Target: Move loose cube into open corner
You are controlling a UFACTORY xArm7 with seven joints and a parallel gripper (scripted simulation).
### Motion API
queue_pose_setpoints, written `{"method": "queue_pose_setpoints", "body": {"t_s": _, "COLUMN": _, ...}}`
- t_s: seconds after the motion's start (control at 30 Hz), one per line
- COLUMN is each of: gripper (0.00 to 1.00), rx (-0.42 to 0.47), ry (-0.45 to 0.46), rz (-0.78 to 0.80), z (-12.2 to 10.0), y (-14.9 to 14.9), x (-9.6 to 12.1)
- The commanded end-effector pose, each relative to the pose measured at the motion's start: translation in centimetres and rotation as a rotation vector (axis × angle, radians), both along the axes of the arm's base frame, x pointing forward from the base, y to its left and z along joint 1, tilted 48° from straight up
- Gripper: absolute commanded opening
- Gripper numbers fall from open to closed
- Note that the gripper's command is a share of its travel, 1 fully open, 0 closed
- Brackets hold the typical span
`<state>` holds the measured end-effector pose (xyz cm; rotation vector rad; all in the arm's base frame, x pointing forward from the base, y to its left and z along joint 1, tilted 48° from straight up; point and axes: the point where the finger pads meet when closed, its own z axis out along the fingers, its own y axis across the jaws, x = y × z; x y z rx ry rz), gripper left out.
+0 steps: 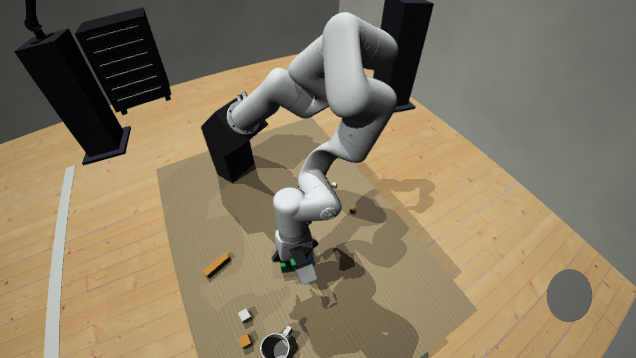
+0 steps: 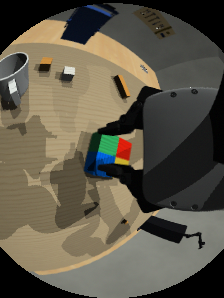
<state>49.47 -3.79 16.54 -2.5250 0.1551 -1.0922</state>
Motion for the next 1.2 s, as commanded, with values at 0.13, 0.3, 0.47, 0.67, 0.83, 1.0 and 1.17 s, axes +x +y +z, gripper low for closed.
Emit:
{"method": "queue_pose_setpoints", "body": {"t_s": 0.13, "gripper": 0.49, "rx": 0.189, "ry": 0.157, "rz": -0.127, "z": 0.0, "y": -0.5, "x": 0.3}}
{"method": "queue_pose_setpoints", "body": {"t_s": 0.3, "gripper": 0.49, "rx": 0.189, "ry": 0.157, "rz": -0.127, "z": 0.0, "y": -0.5, "x": 0.3}}
{"method": "queue_pose_setpoints", "body": {"t_s": 0.47, "gripper": 0.49, "rx": 0.189, "ry": 0.157, "rz": -0.127, "z": 0.0, "y": -0.5, "x": 0.3}}
{"method": "queue_pose_setpoints", "body": {"t_s": 0.67, "gripper": 0.49, "rx": 0.189, "ry": 0.157, "rz": -0.127, "z": 0.0, "y": -0.5, "x": 0.3}}
{"method": "queue_pose_setpoints", "body": {"t_s": 0.83, "gripper": 0.49, "rx": 0.189, "ry": 0.157, "rz": -0.127, "z": -0.2, "y": -0.4, "x": 0.4}}
{"method": "queue_pose_setpoints", "body": {"t_s": 1.0, "gripper": 0.49, "rx": 0.190, "ry": 0.157, "rz": -0.127, "z": -0.6, "y": -0.2, "x": 0.8}}
{"method": "queue_pose_setpoints", "body": {"t_s": 1.17, "gripper": 0.49, "rx": 0.190, "ry": 0.157, "rz": -0.127, "z": -1.0, "y": 0.0, "x": 1.3}}
